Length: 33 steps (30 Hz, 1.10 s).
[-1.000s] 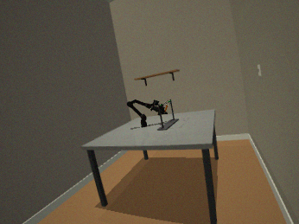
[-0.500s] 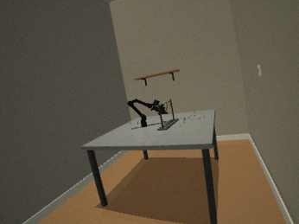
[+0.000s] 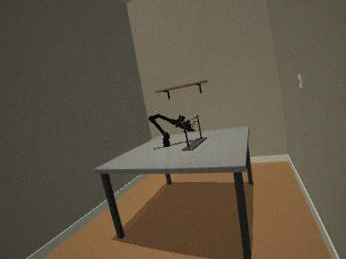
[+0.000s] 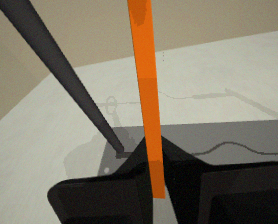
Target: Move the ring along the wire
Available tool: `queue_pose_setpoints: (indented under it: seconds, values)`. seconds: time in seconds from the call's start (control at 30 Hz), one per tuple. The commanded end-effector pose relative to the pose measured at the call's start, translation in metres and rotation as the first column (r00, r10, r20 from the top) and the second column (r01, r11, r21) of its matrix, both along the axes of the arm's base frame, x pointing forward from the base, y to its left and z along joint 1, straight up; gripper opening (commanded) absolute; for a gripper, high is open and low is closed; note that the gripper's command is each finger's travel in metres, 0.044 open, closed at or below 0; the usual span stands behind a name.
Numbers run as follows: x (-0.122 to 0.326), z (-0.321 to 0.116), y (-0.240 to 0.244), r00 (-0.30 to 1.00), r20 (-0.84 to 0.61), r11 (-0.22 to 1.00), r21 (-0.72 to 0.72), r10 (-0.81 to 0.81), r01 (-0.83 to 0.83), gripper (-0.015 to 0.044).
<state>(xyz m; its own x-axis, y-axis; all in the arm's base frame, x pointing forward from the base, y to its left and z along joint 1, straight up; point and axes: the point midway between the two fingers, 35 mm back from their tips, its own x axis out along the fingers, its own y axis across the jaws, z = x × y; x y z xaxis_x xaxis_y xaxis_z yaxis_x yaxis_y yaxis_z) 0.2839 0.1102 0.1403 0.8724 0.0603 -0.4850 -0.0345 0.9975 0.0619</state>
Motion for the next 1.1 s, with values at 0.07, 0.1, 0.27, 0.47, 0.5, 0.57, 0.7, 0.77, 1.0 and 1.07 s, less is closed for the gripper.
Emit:
queue_pose_setpoints:
  seconds: [0.07,0.1,0.27,0.47,0.5,0.57,0.7,0.77,1.0,1.07]
  values:
    - [0.002,0.005,0.007,1.0,0.014,1.0,0.009,-0.005,0.005,-0.015]
    - [0.003,0.005,0.008,1.0,0.014,1.0,0.009,-0.005,0.005,-0.015]
    - [0.003,0.003,0.01,1.0,0.014,1.0,0.009,-0.005,0.005,-0.015]
    - [0.003,-0.005,0.01,1.0,0.014,1.0,0.009,-0.005,0.005,-0.015]
    - [0.003,-0.007,0.01,1.0,0.014,1.0,0.009,-0.005,0.005,-0.015]
    - [0.003,-0.01,0.01,1.0,0.014,1.0,0.009,-0.005,0.005,-0.015]
    - [0.003,-0.015,0.01,1.0,0.014,1.0,0.009,-0.005,0.005,-0.015]
    - [0.003,-0.016,0.01,1.0,0.014,1.0,0.009,-0.005,0.005,-0.015]
    - [0.003,-0.016,0.01,1.0,0.014,1.0,0.009,-0.005,0.005,-0.015]
    - [0.003,-0.016,0.01,1.0,0.014,1.0,0.009,-0.005,0.005,-0.015]
